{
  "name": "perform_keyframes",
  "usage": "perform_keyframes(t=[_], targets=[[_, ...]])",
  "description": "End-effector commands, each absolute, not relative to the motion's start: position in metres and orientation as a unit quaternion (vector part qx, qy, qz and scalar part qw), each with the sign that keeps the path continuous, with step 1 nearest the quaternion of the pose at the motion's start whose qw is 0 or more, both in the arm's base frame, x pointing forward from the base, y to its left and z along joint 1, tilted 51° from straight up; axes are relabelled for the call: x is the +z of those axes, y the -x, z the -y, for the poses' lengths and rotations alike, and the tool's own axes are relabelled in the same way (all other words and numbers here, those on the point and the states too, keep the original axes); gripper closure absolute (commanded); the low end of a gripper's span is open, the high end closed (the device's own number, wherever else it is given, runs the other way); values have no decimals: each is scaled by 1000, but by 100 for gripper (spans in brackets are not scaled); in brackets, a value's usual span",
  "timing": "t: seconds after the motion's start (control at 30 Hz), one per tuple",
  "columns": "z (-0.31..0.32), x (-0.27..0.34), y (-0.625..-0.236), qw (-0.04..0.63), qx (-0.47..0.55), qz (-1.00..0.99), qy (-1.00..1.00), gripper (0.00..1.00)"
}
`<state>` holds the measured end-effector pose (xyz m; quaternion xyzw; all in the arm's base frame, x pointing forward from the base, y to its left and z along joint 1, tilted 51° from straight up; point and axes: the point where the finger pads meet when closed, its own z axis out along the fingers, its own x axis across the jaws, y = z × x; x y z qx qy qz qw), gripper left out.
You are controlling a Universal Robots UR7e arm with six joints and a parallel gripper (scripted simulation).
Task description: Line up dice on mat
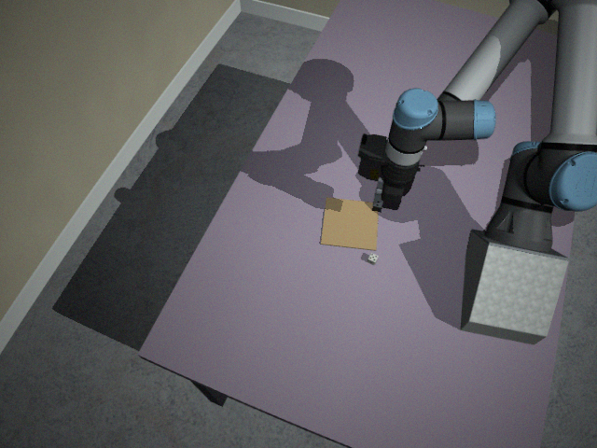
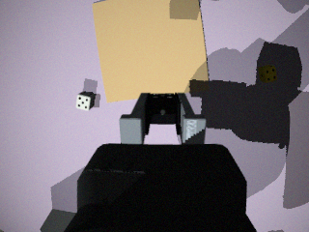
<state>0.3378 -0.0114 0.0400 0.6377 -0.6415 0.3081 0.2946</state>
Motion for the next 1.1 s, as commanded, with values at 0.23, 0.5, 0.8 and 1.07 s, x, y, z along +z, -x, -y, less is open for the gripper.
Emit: perform_keyframes(t=[0.23, 0.5, 0.8, 1.07], targets=[[0, 26, -341, 289, 316, 655, -623, 60], [0, 26, -341, 289, 316, 655, -623, 60], [2, 24, -341, 289, 316, 655, -623, 60], [9, 19, -341, 289, 316, 655, -623, 60]])
